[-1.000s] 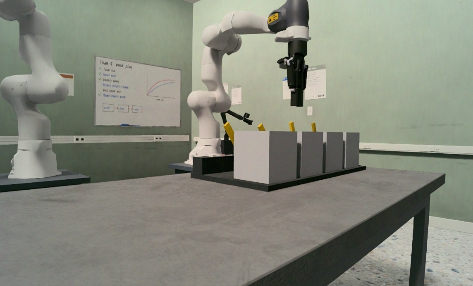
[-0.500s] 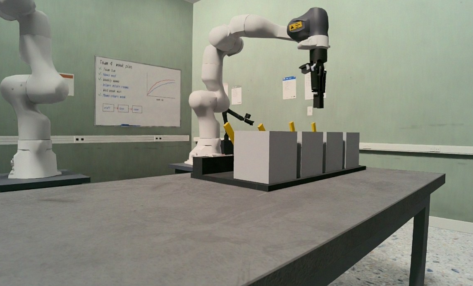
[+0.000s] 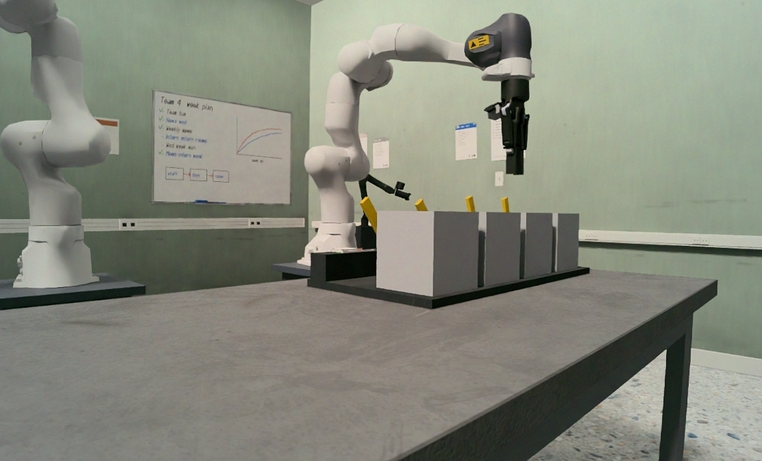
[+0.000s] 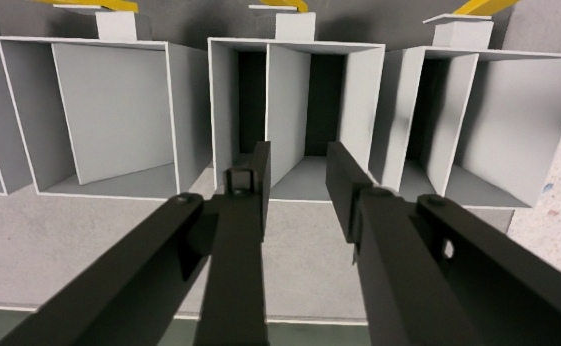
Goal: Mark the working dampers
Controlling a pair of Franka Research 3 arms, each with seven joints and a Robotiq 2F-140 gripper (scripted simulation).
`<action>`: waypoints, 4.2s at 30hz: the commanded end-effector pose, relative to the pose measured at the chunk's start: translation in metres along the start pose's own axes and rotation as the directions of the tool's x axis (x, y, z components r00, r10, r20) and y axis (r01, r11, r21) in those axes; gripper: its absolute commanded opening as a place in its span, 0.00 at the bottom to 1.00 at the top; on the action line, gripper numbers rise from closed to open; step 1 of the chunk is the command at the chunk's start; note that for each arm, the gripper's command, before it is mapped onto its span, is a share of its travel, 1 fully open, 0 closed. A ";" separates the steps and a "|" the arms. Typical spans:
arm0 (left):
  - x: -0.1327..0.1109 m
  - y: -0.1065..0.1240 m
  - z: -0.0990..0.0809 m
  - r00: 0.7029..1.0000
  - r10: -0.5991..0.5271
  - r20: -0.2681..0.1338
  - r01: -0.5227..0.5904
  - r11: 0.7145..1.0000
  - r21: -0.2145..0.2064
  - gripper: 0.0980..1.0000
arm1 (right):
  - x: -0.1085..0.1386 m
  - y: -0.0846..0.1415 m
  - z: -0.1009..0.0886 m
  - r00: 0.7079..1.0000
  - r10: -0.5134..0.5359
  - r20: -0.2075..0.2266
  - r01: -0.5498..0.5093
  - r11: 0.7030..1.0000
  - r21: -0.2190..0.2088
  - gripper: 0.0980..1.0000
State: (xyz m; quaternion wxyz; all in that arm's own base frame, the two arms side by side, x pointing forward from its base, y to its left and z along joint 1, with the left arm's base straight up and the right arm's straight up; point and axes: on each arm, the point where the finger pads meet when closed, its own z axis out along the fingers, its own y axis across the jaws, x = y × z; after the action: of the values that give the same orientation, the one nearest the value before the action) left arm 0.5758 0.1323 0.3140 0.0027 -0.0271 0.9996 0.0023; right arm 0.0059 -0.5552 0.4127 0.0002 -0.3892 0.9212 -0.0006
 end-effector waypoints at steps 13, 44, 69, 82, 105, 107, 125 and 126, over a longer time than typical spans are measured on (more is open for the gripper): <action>0.001 -0.001 0.001 1.000 0.029 -0.005 -0.029 1.000 0.005 0.23 | 0.000 0.001 0.000 1.000 0.004 0.000 -0.004 1.000 -0.001 1.00; 0.001 -0.001 0.001 1.000 0.029 -0.005 -0.029 1.000 0.005 0.23 | 0.000 0.001 0.000 1.000 0.004 0.000 -0.004 1.000 -0.001 1.00; 0.001 -0.001 0.001 1.000 0.029 -0.005 -0.029 1.000 0.005 0.23 | 0.000 0.001 0.000 1.000 0.004 0.000 -0.004 1.000 -0.001 1.00; 0.001 -0.001 0.001 1.000 0.029 -0.005 -0.029 1.000 0.005 0.23 | 0.000 0.001 0.000 1.000 0.004 0.000 -0.004 1.000 -0.001 1.00; 0.117 -0.064 0.033 1.000 0.030 -0.006 -0.030 0.940 -0.340 0.23 | 0.000 0.001 0.000 1.000 0.004 0.000 -0.004 1.000 -0.001 1.00; 0.117 -0.064 0.033 1.000 0.030 -0.006 -0.030 0.940 -0.340 0.23 | 0.000 0.001 0.000 1.000 0.004 0.000 -0.004 1.000 -0.001 1.00; 0.117 -0.063 0.034 1.000 0.030 -0.006 -0.030 0.940 -0.340 0.23 | 0.000 0.001 0.000 1.000 0.004 0.000 -0.004 1.000 -0.001 1.00; 0.117 -0.063 0.034 1.000 0.030 -0.006 -0.030 0.940 -0.340 0.23 | 0.000 0.001 0.000 1.000 0.004 0.000 -0.004 1.000 -0.001 1.00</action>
State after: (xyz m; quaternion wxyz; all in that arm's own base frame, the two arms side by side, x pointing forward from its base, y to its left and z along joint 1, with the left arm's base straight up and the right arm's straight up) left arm 0.4617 0.0617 0.2785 -0.0066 -0.0008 0.9849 0.1733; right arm 0.0059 -0.5552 0.4127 0.0002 -0.3892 0.9212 -0.0006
